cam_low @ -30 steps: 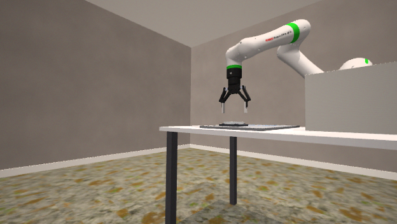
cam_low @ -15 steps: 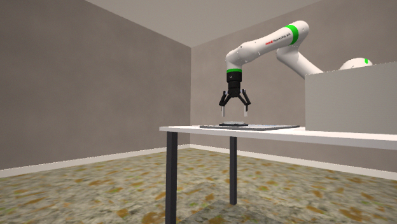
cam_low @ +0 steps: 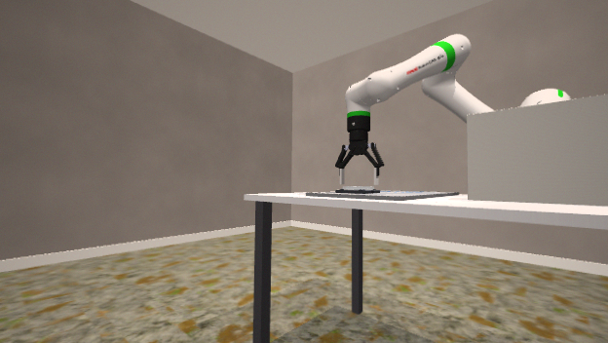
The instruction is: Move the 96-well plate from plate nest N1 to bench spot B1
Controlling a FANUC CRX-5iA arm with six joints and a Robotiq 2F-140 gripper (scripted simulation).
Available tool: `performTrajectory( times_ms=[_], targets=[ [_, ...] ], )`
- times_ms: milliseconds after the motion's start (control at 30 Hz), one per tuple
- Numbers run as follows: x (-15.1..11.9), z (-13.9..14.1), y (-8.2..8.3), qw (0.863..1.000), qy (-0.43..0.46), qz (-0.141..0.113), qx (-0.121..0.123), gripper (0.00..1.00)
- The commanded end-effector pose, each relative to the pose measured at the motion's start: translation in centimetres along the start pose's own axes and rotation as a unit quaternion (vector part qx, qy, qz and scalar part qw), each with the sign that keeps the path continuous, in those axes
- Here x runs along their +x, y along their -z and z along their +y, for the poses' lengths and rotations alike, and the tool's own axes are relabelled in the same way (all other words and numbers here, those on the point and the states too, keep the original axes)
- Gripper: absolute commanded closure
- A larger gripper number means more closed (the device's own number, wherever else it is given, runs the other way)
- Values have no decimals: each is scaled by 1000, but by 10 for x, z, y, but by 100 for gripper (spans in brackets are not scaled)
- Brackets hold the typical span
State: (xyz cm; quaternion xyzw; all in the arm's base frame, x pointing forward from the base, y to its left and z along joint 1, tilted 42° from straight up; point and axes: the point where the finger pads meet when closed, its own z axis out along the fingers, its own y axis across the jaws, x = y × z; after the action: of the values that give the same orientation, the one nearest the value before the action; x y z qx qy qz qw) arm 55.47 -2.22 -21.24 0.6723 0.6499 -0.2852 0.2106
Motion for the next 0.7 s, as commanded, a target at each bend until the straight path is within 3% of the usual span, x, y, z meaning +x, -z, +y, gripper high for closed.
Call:
performTrajectory(
  times_ms=[0,367,400,667],
  targets=[
    [0,0,-1,1000,0,0,0,0],
    [0,0,-4,1000,0,0,0,0],
    [0,0,-4,1000,0,0,0,100],
    [0,0,-4,1000,0,0,0,100]
  ],
)
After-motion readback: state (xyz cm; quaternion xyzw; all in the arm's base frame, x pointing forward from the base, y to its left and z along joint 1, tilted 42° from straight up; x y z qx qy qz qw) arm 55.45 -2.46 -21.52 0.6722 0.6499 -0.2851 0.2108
